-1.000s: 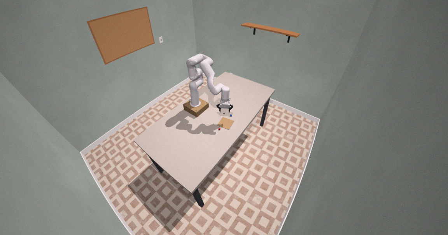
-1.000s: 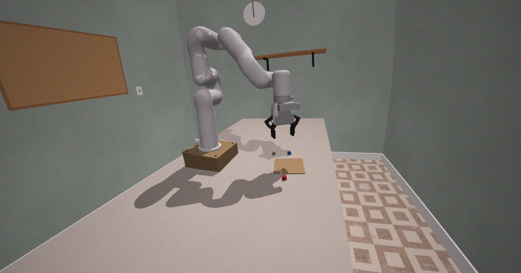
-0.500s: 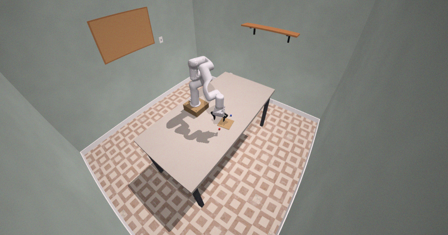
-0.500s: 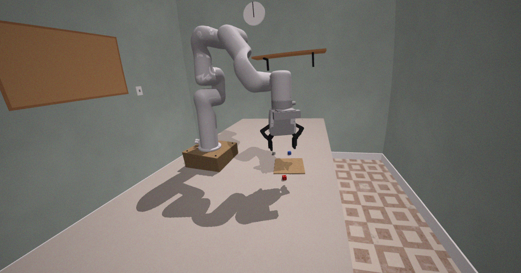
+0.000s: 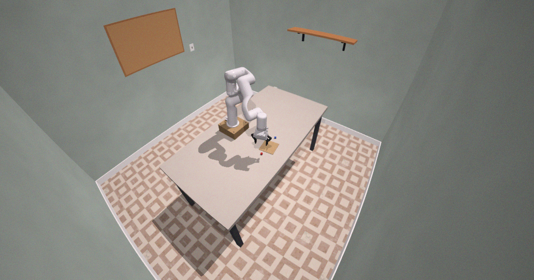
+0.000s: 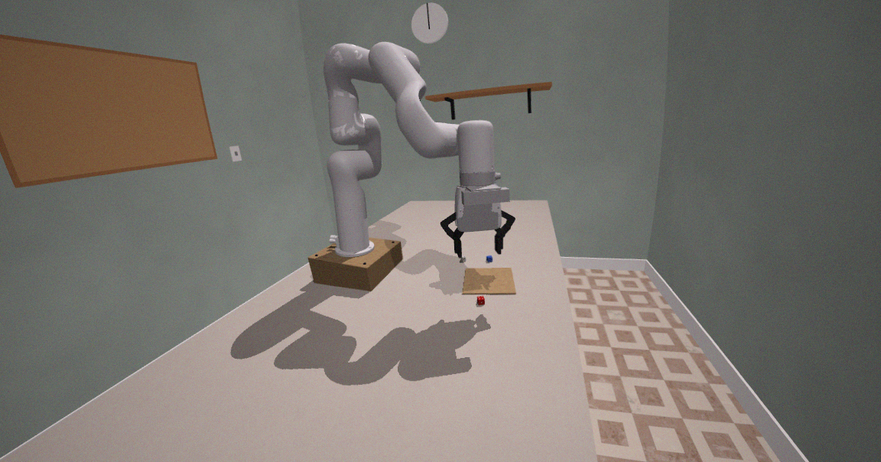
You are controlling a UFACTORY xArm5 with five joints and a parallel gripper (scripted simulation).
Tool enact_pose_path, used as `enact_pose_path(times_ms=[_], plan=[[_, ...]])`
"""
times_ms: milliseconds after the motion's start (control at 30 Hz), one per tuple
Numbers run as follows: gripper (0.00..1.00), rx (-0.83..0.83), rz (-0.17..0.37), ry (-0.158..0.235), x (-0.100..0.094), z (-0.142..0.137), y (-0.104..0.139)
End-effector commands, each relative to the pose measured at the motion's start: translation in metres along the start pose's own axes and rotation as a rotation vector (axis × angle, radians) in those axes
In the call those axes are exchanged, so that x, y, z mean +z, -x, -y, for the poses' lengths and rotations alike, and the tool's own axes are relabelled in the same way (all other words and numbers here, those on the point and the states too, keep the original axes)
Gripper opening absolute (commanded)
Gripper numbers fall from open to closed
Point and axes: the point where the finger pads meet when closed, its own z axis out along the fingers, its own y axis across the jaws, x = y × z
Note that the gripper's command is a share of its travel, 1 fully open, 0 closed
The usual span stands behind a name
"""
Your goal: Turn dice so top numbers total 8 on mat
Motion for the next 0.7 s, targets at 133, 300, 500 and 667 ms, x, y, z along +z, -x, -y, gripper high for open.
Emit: enact_pose_path(times_ms=[133,300,500,667], plan=[[1.0,0.0,0.0,-0.001,0.05,0.002,0.002],[0.31,0.0,0.0,-0.001,0.05,0.002,0.002],[0.31,0.0,0.0,-0.001,0.05,0.002,0.002],[0.31,0.0,0.0,-0.001,0.05,0.002,0.002]])
